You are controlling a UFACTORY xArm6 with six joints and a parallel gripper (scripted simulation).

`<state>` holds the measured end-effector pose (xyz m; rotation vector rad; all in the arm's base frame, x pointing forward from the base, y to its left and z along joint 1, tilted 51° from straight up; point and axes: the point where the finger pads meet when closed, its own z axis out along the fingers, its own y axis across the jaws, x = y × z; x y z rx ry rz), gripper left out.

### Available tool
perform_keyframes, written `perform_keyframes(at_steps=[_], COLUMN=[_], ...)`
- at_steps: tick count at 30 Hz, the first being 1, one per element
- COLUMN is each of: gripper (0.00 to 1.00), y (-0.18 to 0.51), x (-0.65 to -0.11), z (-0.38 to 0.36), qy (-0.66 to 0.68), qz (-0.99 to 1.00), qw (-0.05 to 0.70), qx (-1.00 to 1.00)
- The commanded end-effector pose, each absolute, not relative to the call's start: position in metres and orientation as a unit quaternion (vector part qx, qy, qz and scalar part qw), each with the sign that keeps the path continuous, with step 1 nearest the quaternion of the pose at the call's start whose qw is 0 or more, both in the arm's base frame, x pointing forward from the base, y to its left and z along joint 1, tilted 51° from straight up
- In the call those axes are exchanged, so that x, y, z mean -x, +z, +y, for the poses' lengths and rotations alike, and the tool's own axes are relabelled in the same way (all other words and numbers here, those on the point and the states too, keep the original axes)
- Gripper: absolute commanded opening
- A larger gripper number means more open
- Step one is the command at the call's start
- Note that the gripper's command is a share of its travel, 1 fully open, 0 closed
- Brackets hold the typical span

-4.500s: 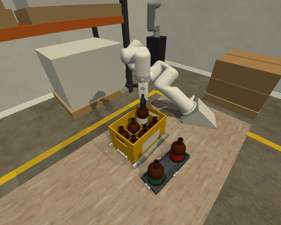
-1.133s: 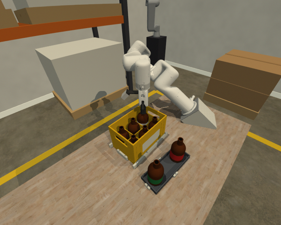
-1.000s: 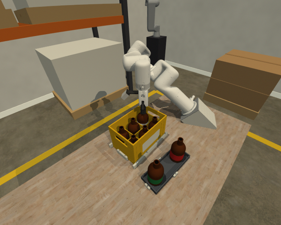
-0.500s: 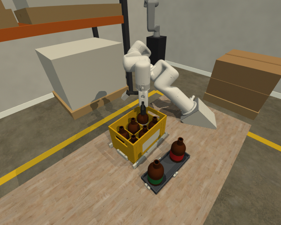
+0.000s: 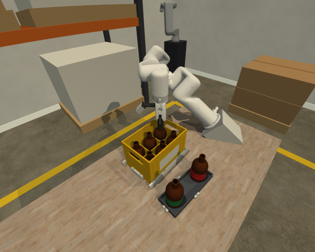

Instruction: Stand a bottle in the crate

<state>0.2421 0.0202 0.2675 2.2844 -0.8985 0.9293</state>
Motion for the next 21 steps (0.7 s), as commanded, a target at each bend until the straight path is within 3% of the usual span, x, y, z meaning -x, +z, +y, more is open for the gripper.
perform_keyframes(at_steps=[1, 21], gripper=[0.0, 0.0], y=[0.2667, 0.2633], x=[-0.2433, -0.2455], z=[0.0192, 0.0157], qy=[0.343, 0.343], qz=[-0.331, -0.331], qw=[0.255, 0.255], qx=[-0.842, -0.842])
